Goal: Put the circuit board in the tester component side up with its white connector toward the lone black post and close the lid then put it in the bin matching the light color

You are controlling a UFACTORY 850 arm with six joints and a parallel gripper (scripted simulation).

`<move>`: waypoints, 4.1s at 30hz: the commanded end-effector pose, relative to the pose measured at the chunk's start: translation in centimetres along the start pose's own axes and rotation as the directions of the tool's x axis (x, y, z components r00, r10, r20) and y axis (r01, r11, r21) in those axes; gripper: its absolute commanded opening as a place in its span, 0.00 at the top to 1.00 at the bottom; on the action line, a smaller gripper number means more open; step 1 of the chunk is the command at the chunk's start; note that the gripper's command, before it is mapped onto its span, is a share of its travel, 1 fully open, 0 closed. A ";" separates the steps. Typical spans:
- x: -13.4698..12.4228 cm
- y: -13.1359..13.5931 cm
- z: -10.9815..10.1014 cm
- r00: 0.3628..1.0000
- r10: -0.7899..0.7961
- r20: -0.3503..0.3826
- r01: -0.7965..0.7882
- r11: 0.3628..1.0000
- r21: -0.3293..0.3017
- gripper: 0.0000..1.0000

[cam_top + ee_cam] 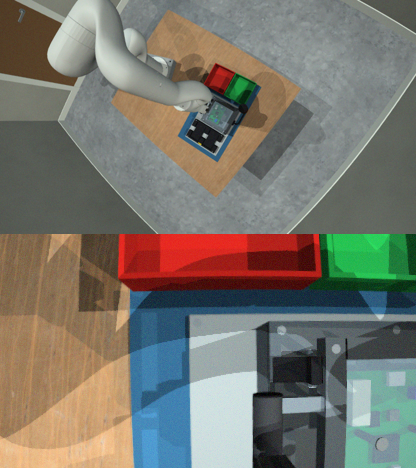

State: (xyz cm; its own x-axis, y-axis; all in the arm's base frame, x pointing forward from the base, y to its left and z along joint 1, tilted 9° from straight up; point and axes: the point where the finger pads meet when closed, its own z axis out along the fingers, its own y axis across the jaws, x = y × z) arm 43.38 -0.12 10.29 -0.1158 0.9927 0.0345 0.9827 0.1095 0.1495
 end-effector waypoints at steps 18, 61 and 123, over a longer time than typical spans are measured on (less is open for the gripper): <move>0.0 0.1 0.5 1.000 0.000 0.000 0.000 1.000 -0.002 1.00; 0.0 0.1 -8.0 1.000 0.000 0.000 0.000 1.000 -0.002 1.00; 0.0 0.1 -9.4 1.000 0.000 0.000 0.000 1.000 -0.002 0.00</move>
State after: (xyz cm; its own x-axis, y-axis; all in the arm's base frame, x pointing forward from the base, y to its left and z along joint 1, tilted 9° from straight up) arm 42.01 -0.61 19.55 -0.1159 0.9927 0.0346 0.9826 0.1095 0.1500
